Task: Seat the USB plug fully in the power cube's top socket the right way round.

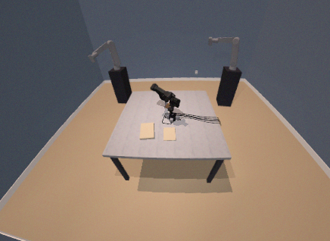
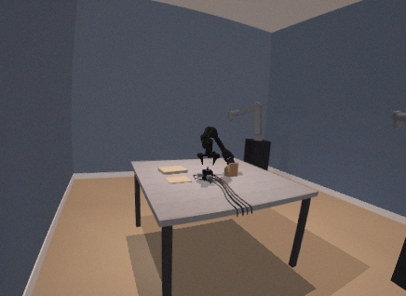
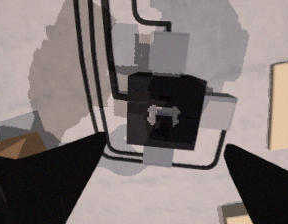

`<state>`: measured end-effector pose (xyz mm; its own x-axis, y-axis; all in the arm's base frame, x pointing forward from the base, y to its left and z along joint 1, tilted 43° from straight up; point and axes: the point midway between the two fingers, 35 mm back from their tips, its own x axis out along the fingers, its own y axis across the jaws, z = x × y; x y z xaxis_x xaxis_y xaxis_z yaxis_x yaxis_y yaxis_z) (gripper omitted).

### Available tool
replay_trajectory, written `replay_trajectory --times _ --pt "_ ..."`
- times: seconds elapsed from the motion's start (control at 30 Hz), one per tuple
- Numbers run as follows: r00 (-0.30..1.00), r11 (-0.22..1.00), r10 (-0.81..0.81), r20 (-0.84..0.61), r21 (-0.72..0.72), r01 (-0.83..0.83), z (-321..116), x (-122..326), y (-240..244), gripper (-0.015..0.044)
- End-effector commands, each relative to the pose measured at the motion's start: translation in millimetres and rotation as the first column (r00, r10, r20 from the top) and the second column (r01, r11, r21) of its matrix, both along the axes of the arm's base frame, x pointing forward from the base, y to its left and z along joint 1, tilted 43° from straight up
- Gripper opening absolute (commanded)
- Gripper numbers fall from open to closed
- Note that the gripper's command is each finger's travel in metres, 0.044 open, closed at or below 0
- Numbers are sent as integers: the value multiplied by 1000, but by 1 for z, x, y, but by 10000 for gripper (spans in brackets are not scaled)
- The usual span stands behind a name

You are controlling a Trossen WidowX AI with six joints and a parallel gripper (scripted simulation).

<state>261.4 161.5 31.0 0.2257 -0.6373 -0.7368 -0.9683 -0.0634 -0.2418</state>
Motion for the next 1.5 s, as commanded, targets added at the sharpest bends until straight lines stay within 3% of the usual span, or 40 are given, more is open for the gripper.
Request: replay_trajectory --times 0.0,0.6,1.17,1.47 --pt "1000 1000 -1 -1 -7 1 -4 2 -6 440" --pt "1000 1000 -1 -1 -7 1 -11 4 -12 440" --pt "1000 1000 -2 -1 -2 2 -11 3 -10 0" --pt "1000 1000 -2 -1 -2 2 -11 3 -10 0"
